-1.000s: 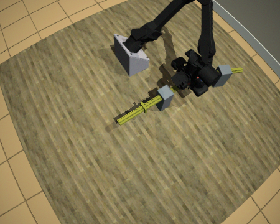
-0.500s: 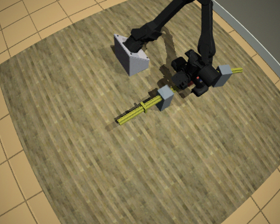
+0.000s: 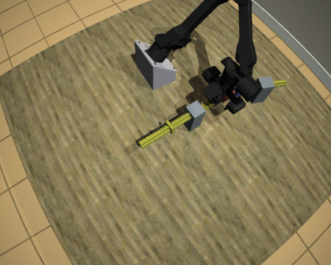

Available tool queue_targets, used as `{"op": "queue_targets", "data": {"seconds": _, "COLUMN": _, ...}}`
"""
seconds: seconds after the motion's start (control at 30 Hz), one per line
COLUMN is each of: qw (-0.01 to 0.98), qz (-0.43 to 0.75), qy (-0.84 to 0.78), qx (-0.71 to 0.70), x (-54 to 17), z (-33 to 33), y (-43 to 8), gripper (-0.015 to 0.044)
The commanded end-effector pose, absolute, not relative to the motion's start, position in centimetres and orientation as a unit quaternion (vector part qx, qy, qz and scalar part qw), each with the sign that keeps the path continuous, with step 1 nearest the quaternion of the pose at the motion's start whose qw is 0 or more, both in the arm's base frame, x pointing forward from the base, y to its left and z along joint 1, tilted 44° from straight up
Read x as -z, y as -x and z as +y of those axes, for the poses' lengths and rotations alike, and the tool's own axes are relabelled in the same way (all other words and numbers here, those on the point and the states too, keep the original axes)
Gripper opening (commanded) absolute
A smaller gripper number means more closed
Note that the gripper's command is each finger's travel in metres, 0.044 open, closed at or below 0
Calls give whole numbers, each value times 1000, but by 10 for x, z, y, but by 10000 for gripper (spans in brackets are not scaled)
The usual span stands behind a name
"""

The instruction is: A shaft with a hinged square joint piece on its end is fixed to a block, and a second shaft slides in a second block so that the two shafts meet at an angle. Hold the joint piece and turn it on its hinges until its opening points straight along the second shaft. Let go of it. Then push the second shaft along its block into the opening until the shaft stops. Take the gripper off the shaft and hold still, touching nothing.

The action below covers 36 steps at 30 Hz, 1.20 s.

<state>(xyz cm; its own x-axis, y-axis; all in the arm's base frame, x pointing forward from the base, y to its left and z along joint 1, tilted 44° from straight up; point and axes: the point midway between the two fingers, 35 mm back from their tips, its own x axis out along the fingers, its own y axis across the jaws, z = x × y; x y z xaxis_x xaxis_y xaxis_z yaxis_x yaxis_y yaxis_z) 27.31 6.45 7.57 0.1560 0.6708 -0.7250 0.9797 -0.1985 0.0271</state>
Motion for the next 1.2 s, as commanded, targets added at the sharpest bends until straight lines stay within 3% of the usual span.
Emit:
{"op": "queue_targets", "data": {"seconds": 0.0, "qw": 299, "qz": 557, "qy": -701, "qx": 331, "x": -92, "z": 57, "y": -275, "gripper": 440}}
{"op": "queue_targets", "data": {"seconds": 0.4, "qw": 328, "qz": 547, "qy": -685, "qx": 352, "x": -102, "z": 49, "y": -271, "gripper": 440}}
{"op": "queue_targets", "data": {"seconds": 1.17, "qw": 543, "qz": 644, "qy": -532, "qx": 88, "x": -146, "z": -6, "y": -262, "gripper": 440}}
